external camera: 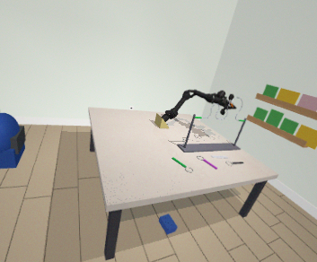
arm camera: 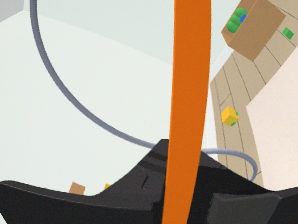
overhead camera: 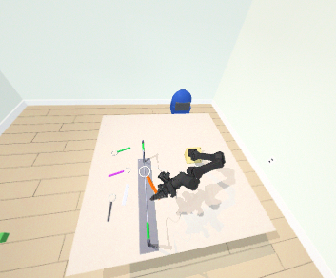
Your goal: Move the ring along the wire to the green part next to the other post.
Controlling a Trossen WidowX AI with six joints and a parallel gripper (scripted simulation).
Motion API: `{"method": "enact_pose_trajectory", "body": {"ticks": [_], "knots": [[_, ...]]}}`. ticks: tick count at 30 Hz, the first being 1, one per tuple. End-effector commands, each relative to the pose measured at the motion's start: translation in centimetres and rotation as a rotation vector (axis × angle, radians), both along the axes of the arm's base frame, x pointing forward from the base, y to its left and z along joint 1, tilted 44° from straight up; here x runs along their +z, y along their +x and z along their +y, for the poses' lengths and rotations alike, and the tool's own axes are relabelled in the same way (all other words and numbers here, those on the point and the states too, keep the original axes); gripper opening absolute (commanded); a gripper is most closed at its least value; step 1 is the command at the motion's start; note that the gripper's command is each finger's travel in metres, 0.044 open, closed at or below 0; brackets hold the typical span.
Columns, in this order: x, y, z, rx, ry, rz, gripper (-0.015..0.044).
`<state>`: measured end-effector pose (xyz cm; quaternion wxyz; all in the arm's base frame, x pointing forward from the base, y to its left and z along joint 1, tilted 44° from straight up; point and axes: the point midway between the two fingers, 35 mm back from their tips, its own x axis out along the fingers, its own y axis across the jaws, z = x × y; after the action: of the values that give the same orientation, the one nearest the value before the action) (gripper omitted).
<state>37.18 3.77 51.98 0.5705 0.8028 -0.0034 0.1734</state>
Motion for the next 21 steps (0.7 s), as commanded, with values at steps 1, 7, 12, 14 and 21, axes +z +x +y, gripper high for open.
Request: {"method": "enact_pose_trajectory", "body": {"ticks": [1,7,12,14,21], "knots": [[-0.2,0.1,-0.1,-0.001,0.051,-0.001,-0.0150],[0.0,-0.1,-0.2,0.012,0.108,-0.015,-0.0150],[-0.1,-0.8,-0.5,0.075,0.158,-0.050,-0.0150],[0.0,-0.9,-0.5,0.081,0.186,-0.059,-0.0150],[0.2,-0.9,-0.7,0.083,0.264,-0.075,-0.0150]]}}
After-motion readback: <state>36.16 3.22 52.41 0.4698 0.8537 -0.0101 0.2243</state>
